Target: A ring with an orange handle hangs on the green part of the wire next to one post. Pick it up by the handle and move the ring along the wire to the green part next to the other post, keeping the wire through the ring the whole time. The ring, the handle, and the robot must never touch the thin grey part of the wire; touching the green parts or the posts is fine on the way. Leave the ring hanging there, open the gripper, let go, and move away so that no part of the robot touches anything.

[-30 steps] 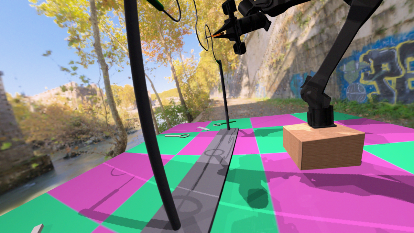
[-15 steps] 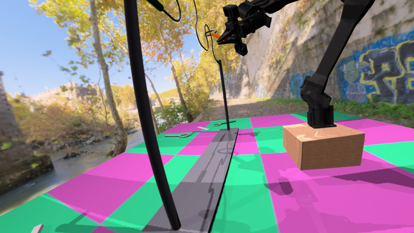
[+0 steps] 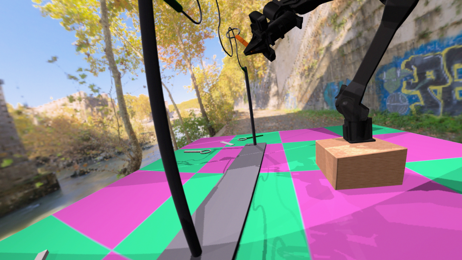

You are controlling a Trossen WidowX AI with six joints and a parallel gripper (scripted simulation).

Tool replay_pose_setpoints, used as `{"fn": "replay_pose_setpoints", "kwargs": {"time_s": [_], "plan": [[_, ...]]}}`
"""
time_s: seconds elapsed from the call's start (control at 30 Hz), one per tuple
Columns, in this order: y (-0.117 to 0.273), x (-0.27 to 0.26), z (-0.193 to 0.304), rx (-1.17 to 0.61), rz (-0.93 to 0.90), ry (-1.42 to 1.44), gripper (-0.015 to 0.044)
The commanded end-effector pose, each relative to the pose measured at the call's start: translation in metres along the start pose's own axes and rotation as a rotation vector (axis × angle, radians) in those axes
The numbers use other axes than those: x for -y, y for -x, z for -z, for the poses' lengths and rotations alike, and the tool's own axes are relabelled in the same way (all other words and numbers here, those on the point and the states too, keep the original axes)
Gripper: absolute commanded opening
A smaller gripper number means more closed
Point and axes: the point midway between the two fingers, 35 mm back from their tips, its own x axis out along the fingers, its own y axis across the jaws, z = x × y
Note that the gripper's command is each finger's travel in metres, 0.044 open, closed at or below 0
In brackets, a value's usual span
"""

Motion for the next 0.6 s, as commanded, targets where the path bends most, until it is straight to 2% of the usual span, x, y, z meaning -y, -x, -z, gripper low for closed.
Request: {"fn": "replay_pose_setpoints", "kwargs": {"time_s": [0.0, 0.57], "plan": [[0.000, 0.005, 0.001, 0.009, 0.047, 0.078, -0.0150], [0.001, 0.029, -0.004, 0.046, 0.235, 0.383, -0.0150]]}}
